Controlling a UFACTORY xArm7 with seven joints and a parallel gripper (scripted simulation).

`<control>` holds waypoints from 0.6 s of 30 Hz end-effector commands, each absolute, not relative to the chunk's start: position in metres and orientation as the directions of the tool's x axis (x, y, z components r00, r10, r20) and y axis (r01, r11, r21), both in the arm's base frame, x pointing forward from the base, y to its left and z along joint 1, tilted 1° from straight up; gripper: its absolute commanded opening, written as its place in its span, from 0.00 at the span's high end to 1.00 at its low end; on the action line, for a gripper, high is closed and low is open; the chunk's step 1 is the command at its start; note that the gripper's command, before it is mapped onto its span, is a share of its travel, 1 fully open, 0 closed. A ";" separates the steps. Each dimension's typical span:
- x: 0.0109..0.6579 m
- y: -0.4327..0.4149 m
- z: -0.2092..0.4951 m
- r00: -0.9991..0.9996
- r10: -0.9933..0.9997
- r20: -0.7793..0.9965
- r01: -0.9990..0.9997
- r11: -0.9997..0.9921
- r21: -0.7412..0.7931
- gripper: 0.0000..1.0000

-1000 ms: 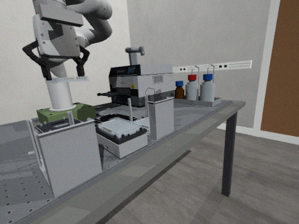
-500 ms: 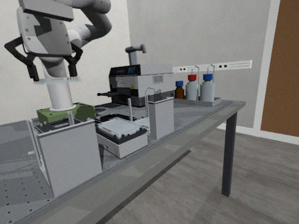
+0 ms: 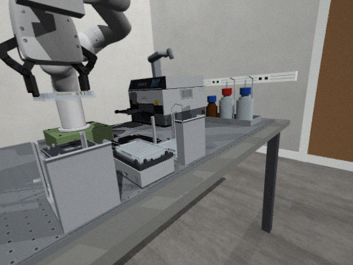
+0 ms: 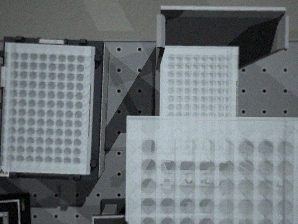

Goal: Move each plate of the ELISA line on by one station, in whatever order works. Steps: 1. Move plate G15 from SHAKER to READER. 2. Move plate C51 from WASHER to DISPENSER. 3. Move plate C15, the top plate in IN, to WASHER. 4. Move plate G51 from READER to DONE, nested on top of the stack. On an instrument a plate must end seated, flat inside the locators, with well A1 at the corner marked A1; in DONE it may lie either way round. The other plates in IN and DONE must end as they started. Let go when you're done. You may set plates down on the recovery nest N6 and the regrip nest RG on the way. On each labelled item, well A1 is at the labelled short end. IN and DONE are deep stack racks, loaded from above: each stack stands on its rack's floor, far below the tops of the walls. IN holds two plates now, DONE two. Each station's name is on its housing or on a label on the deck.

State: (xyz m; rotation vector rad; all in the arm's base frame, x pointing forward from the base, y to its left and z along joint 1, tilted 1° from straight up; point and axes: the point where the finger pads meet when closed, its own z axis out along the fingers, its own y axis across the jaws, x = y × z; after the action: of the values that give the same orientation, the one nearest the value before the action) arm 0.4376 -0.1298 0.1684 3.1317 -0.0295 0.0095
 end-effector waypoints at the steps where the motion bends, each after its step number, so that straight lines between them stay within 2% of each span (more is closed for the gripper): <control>1: 0.450 -0.135 0.170 1.000 -0.019 0.008 -0.019 -1.000 0.011 1.00; 18: 0.496 -0.151 0.170 1.000 -0.021 0.008 -0.021 -1.000 0.011 1.00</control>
State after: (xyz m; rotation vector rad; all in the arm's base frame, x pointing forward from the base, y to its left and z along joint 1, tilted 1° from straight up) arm 0.4850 -0.1468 0.1685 3.1321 -0.0326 0.0087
